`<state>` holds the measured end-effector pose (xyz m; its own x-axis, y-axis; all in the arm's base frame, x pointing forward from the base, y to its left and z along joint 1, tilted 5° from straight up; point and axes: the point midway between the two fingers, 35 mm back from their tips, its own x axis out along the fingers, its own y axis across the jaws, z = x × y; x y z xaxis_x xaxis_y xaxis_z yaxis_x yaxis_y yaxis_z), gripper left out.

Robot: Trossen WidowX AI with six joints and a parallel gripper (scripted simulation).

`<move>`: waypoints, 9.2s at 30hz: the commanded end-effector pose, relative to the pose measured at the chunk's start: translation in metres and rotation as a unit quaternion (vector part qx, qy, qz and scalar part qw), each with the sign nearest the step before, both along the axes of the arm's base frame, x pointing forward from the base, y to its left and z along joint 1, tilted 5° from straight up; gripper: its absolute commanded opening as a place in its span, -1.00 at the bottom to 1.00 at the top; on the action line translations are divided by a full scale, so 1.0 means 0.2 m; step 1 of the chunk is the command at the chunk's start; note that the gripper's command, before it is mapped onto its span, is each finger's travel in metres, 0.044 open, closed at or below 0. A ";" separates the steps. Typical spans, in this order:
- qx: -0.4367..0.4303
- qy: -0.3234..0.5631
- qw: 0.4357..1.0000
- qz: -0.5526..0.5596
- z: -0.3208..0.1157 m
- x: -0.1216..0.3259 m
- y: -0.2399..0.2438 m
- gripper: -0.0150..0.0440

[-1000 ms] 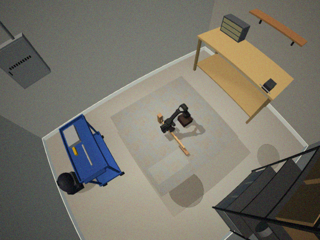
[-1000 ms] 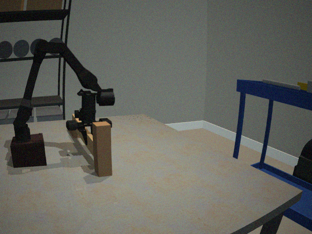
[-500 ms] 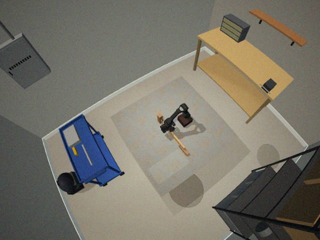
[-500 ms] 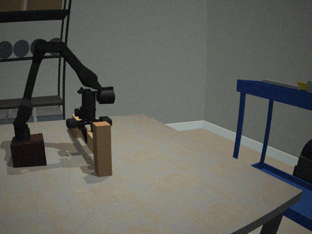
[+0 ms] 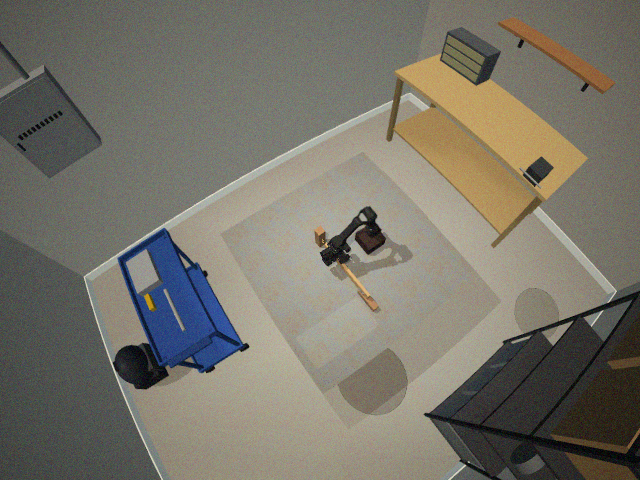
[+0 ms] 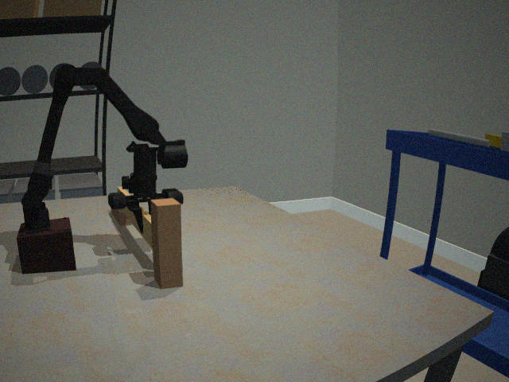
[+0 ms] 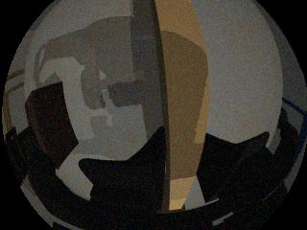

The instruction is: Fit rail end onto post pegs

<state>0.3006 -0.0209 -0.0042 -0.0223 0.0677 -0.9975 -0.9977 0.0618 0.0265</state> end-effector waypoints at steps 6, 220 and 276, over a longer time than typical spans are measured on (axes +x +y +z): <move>0.001 -0.003 1.000 -0.001 -0.01 0.00 0.00 -0.49; 0.000 -0.003 1.000 -0.001 -0.01 -0.02 -0.14 -0.49; 0.000 -0.003 1.000 -0.001 -0.01 -0.02 -0.13 -0.49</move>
<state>0.2965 -0.0467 -0.0071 -0.0197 0.0677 -0.9975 -0.9979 0.0602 0.0238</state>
